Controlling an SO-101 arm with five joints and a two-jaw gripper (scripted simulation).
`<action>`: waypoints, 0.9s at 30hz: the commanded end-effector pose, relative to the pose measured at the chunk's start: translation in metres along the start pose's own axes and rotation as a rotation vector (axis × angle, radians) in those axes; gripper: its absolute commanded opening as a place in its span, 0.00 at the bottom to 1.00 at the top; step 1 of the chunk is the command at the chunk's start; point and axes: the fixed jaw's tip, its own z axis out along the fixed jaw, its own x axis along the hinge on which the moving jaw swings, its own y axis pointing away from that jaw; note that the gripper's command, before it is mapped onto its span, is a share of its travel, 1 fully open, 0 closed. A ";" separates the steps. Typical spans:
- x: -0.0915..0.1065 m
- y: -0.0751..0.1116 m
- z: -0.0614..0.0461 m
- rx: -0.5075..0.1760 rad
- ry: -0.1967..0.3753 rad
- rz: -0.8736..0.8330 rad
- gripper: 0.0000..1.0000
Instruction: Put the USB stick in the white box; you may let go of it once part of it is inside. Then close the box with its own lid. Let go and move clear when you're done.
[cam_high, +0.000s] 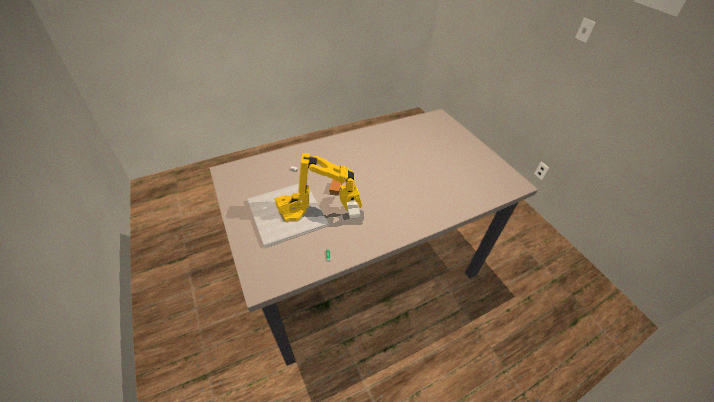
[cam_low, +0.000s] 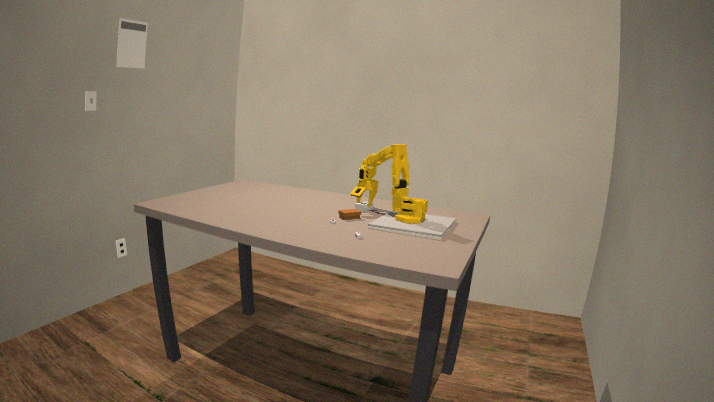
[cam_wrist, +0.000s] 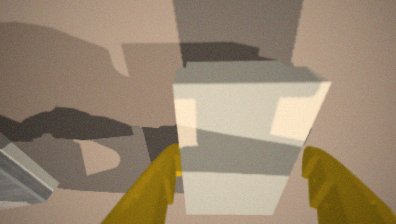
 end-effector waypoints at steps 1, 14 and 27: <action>0.000 0.005 0.005 -0.029 -0.008 -0.001 0.30; 0.000 0.004 -0.001 -0.027 -0.008 -0.001 0.30; 0.000 0.001 -0.020 -0.020 -0.006 -0.001 0.30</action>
